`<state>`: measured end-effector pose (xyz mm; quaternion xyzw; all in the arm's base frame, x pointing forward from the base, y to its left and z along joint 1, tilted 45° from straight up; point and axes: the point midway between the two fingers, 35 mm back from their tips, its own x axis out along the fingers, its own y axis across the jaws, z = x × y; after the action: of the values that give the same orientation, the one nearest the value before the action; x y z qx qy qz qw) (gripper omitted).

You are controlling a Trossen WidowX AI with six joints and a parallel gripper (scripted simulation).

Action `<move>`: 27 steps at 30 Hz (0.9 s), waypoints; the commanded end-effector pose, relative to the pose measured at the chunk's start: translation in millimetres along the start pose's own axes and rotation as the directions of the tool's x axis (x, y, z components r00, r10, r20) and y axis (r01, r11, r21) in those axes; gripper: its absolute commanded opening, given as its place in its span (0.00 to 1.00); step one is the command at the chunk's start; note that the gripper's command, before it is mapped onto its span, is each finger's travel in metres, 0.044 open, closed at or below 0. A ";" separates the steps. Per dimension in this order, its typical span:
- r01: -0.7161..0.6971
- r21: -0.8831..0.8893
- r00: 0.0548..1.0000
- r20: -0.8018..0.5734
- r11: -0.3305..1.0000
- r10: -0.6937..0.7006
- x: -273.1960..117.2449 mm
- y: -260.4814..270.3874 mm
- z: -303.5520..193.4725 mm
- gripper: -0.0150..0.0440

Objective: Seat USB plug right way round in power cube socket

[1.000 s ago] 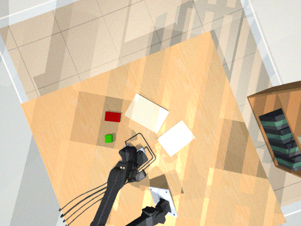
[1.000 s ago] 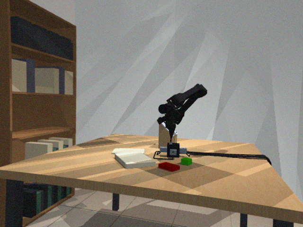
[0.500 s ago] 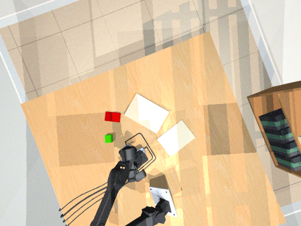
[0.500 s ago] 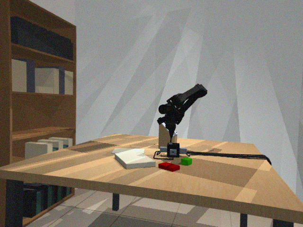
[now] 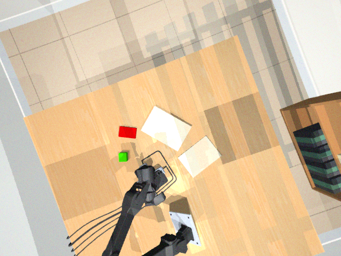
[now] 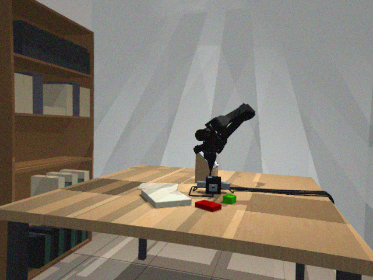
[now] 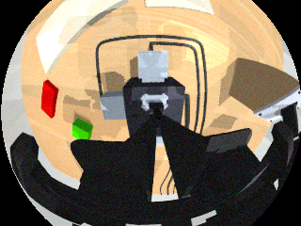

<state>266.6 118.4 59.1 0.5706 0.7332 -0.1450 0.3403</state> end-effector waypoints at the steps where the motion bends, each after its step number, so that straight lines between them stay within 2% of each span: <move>1: -0.003 0.003 1.000 -0.005 1.000 0.003 0.9 0.4 -0.4 0.25; 27: -0.003 0.003 1.000 -0.006 1.000 0.003 4.0 0.4 -0.2 0.25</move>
<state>266.3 120.8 56.9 0.5708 0.7332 -0.1448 0.3401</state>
